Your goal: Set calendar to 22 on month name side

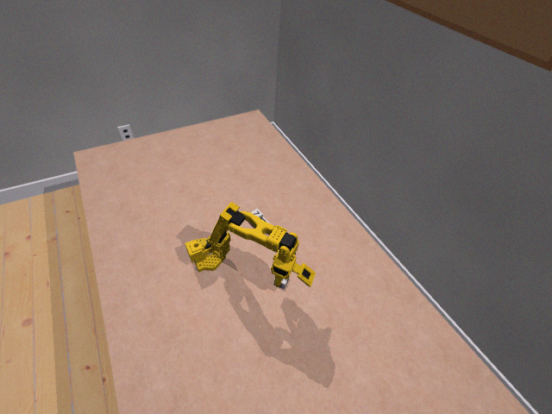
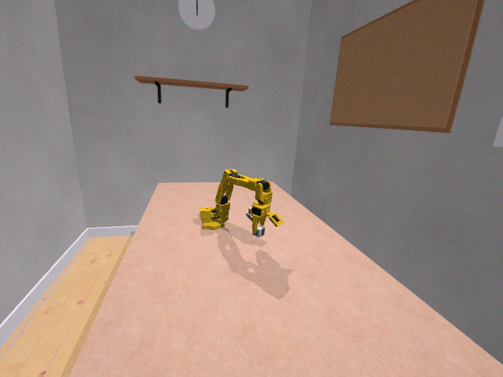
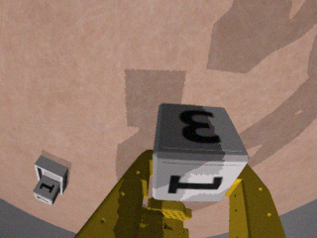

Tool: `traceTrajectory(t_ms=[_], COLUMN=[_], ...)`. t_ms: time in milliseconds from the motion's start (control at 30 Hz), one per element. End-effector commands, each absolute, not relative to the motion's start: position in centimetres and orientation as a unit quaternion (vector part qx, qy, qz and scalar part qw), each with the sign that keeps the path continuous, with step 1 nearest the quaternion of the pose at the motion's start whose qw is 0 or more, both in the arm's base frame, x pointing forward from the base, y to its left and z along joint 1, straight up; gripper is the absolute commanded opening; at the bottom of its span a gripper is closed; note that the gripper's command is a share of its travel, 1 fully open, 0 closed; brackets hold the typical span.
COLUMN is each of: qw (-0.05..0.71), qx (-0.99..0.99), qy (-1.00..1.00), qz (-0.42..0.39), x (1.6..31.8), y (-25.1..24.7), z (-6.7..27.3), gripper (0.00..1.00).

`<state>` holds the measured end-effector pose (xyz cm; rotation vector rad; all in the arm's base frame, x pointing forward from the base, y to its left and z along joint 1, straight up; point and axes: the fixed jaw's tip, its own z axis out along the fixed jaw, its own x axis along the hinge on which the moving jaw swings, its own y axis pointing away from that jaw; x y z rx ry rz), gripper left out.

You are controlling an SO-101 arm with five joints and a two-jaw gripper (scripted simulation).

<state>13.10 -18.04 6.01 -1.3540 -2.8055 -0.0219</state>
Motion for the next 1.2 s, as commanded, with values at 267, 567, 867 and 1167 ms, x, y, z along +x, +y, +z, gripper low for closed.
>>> traceTrajectory(t_ms=[267, 567, 867, 1167], qw=[-0.022, -0.023, -0.023, -0.024], qx=[-0.446, -0.438, -0.406, -0.315], qy=[-0.895, -0.898, -0.913, -0.949], qz=[0.013, 0.013, 0.012, 0.01], x=[13.4, 13.7, 14.9, 17.7], y=[-18.8, -18.5, -17.4, -13.9], z=[7.5, 7.5, 7.5, 7.5], gripper=[0.0, 0.0, 0.0, 0.0])
